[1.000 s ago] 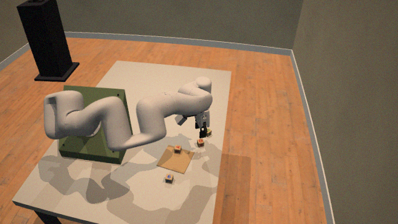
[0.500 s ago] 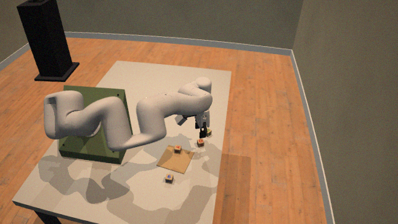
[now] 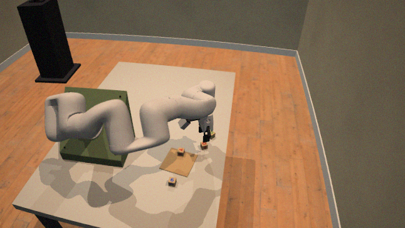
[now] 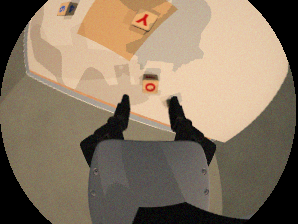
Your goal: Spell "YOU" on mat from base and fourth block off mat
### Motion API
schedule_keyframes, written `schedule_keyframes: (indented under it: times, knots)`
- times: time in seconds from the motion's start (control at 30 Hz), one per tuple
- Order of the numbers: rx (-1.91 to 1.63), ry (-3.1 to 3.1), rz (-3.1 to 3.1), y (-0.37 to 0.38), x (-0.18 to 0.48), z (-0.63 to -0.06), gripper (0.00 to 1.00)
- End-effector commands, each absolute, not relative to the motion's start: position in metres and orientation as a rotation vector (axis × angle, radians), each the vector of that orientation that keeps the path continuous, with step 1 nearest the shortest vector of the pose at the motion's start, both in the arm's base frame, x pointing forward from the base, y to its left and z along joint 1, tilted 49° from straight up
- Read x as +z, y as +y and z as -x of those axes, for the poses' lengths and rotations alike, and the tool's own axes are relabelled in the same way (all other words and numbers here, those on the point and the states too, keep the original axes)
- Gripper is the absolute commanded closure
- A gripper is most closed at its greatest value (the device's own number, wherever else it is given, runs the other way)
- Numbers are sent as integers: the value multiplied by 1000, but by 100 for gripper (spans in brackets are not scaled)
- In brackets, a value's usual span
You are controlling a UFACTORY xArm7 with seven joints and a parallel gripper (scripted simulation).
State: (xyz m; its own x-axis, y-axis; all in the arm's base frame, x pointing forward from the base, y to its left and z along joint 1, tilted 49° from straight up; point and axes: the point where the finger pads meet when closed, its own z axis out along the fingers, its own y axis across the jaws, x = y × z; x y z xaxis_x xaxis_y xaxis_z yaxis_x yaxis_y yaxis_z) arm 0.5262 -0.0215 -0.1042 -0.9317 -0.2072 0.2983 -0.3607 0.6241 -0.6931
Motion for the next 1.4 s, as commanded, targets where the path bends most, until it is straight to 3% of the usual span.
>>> schedule_keyframes:
  times: [0.0,1.37]
  knots:
    - [1195,-2661,-473,-23,-107,-527,31]
    - [1195,-2661,-473,-48,-131,-527,31]
